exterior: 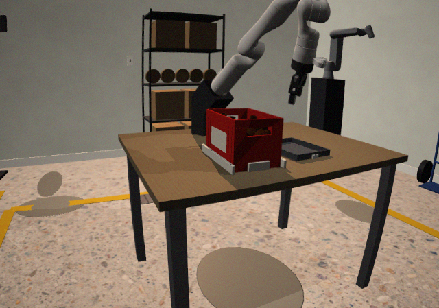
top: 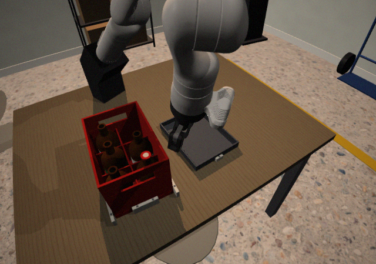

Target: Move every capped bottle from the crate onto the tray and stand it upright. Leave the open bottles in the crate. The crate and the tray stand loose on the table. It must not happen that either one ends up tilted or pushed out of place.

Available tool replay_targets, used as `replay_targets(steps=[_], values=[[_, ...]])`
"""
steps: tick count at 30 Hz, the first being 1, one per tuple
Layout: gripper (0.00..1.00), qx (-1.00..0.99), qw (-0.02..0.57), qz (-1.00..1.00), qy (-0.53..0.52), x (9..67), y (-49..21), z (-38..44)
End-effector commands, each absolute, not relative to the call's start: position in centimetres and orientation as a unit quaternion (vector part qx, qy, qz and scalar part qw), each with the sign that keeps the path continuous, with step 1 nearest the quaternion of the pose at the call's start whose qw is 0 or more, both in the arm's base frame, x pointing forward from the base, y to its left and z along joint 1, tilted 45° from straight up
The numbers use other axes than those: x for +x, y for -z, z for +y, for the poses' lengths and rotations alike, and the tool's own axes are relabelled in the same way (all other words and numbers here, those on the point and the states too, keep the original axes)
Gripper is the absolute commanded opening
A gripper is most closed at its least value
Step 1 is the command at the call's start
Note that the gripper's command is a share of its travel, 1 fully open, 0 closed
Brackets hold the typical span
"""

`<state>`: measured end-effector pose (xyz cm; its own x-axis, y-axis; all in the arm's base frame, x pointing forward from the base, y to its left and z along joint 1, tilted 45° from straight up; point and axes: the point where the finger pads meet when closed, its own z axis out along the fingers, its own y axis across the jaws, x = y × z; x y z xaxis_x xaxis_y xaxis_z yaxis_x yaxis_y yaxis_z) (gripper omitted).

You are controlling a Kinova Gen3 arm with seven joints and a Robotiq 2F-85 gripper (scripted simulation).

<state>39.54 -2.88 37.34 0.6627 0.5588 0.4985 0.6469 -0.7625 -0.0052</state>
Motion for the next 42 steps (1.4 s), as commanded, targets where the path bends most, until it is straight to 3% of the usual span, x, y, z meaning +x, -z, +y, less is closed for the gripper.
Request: replay_targets(steps=[1,42], values=[[1.00,-0.901,0.080,-0.345,0.249,39.1,-36.6,-3.7],[1.00,-0.808,-0.040,-0.504,0.304,34.2,-28.4,-10.3]])
